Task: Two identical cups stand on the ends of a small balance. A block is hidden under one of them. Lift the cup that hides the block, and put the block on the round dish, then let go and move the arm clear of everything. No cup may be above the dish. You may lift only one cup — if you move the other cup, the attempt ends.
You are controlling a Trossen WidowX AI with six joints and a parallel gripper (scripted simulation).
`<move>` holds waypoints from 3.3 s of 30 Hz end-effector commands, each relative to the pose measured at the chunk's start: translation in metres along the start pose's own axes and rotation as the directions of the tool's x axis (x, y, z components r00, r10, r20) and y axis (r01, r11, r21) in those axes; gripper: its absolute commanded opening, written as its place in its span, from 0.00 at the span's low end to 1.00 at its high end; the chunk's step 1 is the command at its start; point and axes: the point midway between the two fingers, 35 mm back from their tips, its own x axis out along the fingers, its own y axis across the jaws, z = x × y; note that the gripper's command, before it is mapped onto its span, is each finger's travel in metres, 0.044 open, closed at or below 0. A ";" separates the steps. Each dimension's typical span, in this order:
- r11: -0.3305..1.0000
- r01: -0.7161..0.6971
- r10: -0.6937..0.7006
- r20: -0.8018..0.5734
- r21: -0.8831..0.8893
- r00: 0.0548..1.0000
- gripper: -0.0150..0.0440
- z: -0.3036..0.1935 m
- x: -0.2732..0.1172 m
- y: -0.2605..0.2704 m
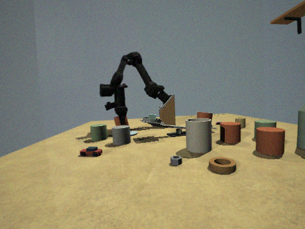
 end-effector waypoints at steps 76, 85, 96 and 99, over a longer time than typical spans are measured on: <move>0.525 -0.129 0.081 -0.102 -0.841 0.991 0.69 -0.026 -0.054 0.109; 0.247 -0.124 0.065 -0.111 -0.961 0.992 0.69 -0.037 -0.058 0.132; -0.120 -0.103 0.046 -0.109 -0.987 0.993 0.69 -0.053 -0.066 0.159; -0.208 -0.095 0.045 -0.106 -0.973 0.993 0.69 -0.060 -0.068 0.168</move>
